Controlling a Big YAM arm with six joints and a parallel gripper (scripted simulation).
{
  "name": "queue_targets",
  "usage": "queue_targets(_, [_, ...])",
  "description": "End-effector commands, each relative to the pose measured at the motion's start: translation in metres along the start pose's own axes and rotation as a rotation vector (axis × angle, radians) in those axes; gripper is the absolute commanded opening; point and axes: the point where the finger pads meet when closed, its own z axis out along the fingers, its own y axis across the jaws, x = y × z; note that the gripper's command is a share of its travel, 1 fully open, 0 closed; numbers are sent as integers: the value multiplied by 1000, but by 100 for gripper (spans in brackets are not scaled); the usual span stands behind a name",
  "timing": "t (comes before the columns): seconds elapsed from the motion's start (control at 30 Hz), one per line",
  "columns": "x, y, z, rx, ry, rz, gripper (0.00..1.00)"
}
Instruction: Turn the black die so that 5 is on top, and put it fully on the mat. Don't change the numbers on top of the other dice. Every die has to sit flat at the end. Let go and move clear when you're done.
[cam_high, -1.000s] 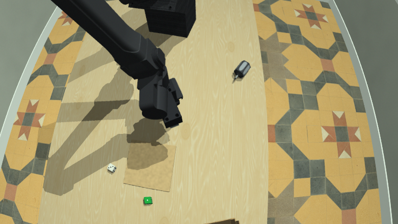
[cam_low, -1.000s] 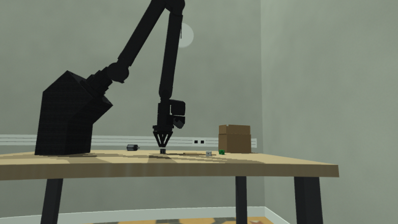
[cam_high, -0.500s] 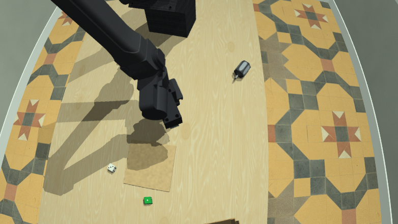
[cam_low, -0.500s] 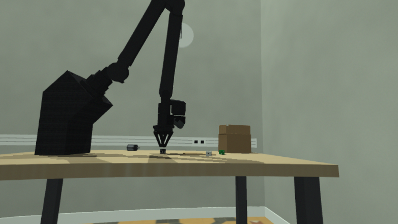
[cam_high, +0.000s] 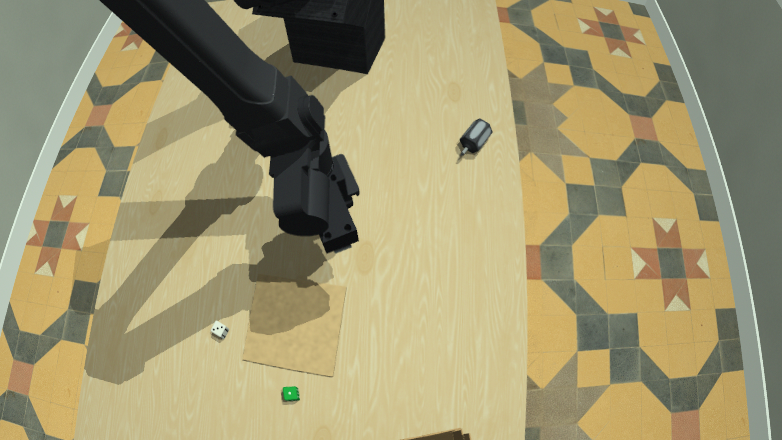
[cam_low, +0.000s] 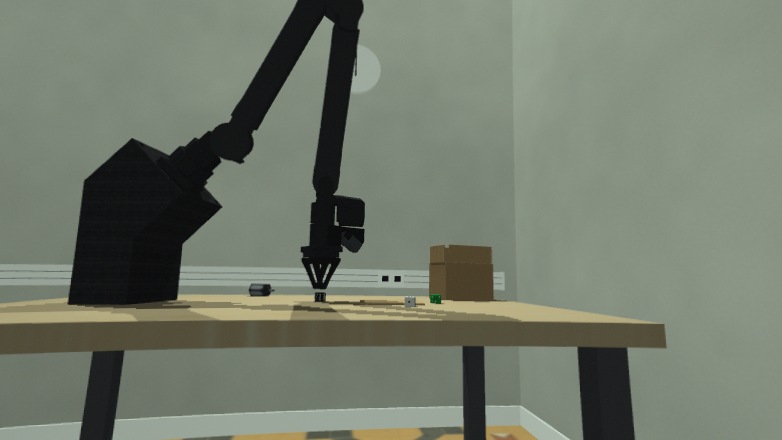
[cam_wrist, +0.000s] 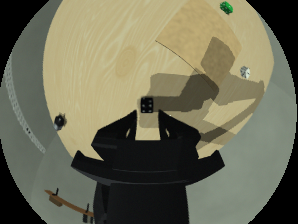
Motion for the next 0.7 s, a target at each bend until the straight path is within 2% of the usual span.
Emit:
queue_targets(0.0, [-6, -7, -2, 8, -11, 1, 34])
queue_targets(0.5, [-5, -6, -2, 10, -15, 2, 34])
queue_targets(0.67, [3, -3, -1, 8, -8, 0, 34])
